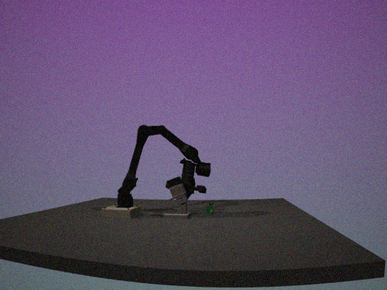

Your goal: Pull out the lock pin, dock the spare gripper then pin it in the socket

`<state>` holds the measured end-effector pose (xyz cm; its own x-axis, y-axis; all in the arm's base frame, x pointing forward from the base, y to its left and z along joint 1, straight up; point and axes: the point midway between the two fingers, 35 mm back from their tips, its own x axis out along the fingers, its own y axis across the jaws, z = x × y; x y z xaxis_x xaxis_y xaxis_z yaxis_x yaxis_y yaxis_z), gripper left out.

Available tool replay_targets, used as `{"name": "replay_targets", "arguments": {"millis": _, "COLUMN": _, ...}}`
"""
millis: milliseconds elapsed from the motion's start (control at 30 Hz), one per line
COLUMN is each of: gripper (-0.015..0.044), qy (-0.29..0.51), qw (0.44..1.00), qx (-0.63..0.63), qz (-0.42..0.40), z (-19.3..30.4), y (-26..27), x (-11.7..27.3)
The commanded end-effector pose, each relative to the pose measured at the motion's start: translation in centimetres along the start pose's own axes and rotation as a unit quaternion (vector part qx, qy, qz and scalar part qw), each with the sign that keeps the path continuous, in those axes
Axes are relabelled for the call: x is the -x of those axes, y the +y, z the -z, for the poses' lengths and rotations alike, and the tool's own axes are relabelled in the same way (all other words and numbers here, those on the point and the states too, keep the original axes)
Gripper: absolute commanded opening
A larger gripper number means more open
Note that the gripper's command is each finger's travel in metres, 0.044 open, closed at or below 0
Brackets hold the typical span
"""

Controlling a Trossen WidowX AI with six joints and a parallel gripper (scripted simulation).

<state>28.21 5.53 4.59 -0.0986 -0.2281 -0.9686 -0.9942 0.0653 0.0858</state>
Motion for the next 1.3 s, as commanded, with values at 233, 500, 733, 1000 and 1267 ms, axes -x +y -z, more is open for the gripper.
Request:
{"name": "replay_targets", "arguments": {"millis": 233, "gripper": 0.0, "qy": -0.003, "qw": 1.0, "qx": 0.002, "qz": -0.001, "z": 0.8, "y": 0.0, "x": 0.1}}
{"name": "replay_targets", "arguments": {"millis": 500, "gripper": 0.0131, "qy": -0.001, "qw": 1.0, "qx": 0.0, "qz": -0.004, "z": 0.7, "y": 0.0, "x": -0.2}}
{"name": "replay_targets", "arguments": {"millis": 733, "gripper": 0.02, "qy": -0.001, "qw": 1.0, "qx": 0.0, "qz": -0.004, "z": 0.7, "y": 0.0, "x": -0.2}}
{"name": "replay_targets", "arguments": {"millis": 1000, "gripper": 0.02, "qy": 0.001, "qw": 1.0, "qx": 0.002, "qz": -0.008, "z": 0.1, "y": 0.3, "x": 1.3}}
{"name": "replay_targets", "arguments": {"millis": 1267, "gripper": 0.02, "qy": 0.006, "qw": 1.0, "qx": 0.006, "qz": -0.012, "z": -0.7, "y": 0.6, "x": 2.9}}
